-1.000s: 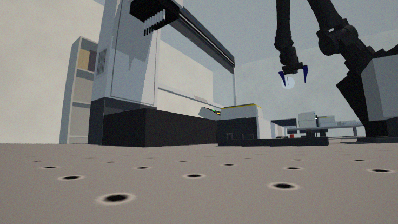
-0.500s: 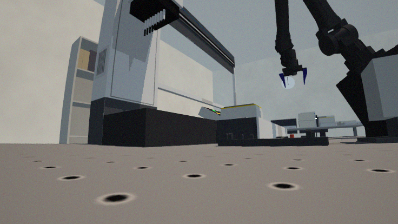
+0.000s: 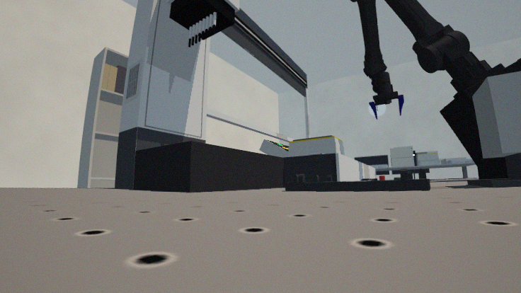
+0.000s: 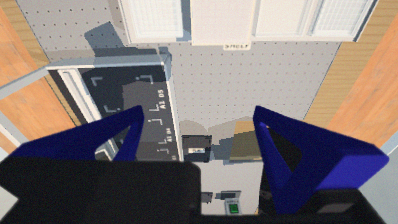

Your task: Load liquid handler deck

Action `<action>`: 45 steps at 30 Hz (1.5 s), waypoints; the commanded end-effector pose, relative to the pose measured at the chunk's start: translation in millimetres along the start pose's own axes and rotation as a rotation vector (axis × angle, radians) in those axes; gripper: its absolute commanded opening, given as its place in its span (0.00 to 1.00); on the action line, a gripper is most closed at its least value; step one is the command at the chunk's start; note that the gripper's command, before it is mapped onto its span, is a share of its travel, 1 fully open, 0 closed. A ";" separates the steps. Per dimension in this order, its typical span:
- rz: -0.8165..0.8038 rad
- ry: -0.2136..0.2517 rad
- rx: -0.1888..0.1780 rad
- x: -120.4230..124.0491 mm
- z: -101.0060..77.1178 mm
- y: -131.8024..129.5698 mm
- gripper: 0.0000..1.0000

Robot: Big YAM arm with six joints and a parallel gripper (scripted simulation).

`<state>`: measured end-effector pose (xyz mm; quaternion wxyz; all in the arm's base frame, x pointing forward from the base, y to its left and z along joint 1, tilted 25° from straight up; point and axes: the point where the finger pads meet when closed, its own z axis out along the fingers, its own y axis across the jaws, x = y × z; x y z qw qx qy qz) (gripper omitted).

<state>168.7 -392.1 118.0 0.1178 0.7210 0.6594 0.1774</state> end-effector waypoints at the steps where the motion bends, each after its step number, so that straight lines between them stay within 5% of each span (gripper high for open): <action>1: -0.029 -0.055 -0.021 -24.3 -24.9 10.2 1.00; 16: -0.027 -0.058 -0.019 -99.8 -27.3 8.6 1.00; 23: -0.063 -0.091 -0.029 -100.0 -41.1 24.7 1.00; 27: -0.036 -0.049 -0.018 -97.7 -22.7 28.4 1.00; 40: -0.035 -0.046 -0.017 -95.1 -21.3 83.3 1.00; 45: -0.020 -0.088 -0.034 -101.4 -43.1 82.6 1.00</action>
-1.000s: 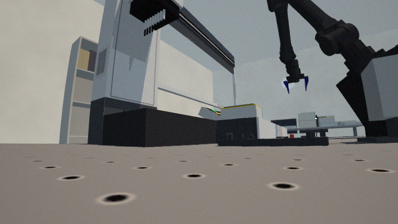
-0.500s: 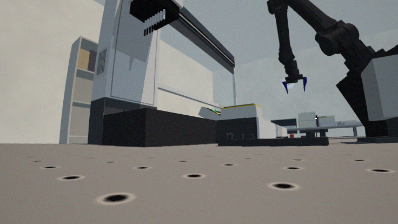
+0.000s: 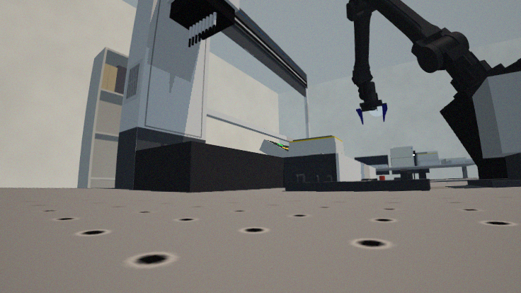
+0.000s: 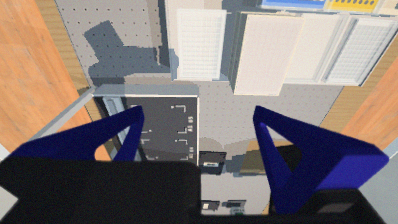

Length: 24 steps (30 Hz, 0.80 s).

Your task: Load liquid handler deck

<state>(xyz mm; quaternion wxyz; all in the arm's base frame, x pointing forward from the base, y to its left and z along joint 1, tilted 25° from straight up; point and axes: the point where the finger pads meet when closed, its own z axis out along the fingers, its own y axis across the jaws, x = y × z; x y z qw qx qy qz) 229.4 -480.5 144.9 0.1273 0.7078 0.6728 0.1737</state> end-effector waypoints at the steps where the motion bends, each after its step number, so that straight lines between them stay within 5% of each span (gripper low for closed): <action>1: 0.029 -0.062 -0.018 -16.9 -30.0 1.7 1.00; 10: 0.008 -0.046 -0.015 -12.0 -20.2 5.7 1.00; 14: 0.018 -0.012 0.000 -4.1 7.8 2.0 1.00; 24: 0.022 -0.019 -0.003 -5.5 17.1 0.5 1.00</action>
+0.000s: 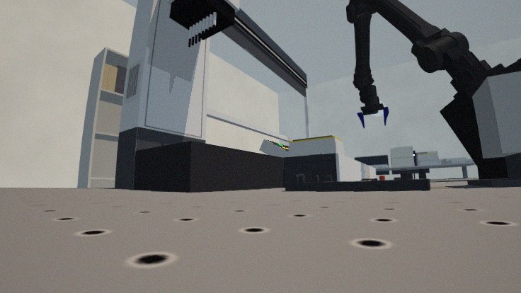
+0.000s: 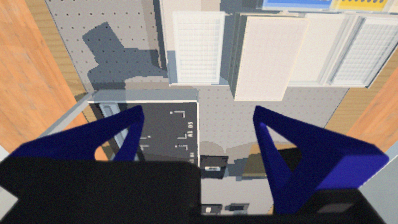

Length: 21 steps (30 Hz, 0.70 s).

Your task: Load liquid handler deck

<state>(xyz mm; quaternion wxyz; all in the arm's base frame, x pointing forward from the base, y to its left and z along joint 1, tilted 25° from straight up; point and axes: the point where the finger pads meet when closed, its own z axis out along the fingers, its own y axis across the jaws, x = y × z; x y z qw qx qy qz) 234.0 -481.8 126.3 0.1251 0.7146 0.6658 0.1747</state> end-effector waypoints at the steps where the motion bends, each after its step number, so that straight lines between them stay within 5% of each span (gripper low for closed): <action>1: -0.015 -0.042 -0.016 -0.3 -13.1 12.4 1.00; 5: 0.006 -0.014 -0.002 -3.6 9.6 1.9 1.00; 14: 0.002 -0.014 -0.002 -2.5 24.9 3.7 1.00; 17: 0.007 -0.019 -0.004 -4.3 23.4 1.5 1.00; 18: 0.008 -0.056 -0.019 -7.9 4.6 2.4 1.00; 21: 0.000 -0.024 -0.008 -2.9 27.4 5.2 1.00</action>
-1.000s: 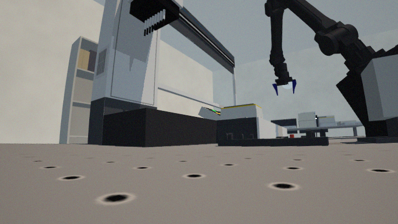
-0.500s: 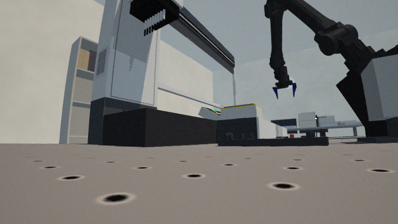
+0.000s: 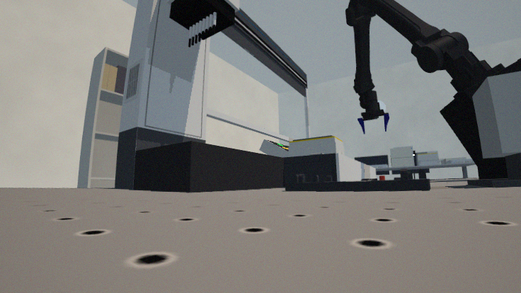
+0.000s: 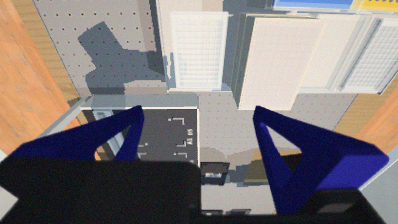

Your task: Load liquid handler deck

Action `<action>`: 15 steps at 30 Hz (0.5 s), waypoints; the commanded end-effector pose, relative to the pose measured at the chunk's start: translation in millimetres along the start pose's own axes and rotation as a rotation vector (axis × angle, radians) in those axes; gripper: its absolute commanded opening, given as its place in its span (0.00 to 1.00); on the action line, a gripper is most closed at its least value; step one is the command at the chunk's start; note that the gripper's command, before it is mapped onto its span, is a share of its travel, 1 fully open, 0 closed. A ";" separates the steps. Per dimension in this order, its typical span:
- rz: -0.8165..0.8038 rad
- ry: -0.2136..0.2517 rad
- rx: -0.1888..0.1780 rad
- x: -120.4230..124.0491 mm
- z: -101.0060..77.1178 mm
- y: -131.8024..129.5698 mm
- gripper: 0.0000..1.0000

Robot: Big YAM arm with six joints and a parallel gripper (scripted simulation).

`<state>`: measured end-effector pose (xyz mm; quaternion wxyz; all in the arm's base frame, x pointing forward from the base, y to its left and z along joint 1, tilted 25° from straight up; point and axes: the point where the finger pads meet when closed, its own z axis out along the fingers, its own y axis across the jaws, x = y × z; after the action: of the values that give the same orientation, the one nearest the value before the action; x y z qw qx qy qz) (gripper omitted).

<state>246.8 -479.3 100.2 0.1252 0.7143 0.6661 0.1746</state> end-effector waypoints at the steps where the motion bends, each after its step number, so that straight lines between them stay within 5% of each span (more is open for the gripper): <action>1: 0.001 -0.012 -0.002 -2.7 6.7 3.9 1.00; 13: -0.002 -0.013 -0.003 -2.0 22.7 5.2 1.00; 14: -0.005 -0.050 -0.020 -5.6 3.5 8.4 1.00; 15: -0.003 -0.050 -0.020 -6.2 4.8 7.8 1.00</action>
<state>257.1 -477.2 77.8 0.1236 0.7138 0.6667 0.1755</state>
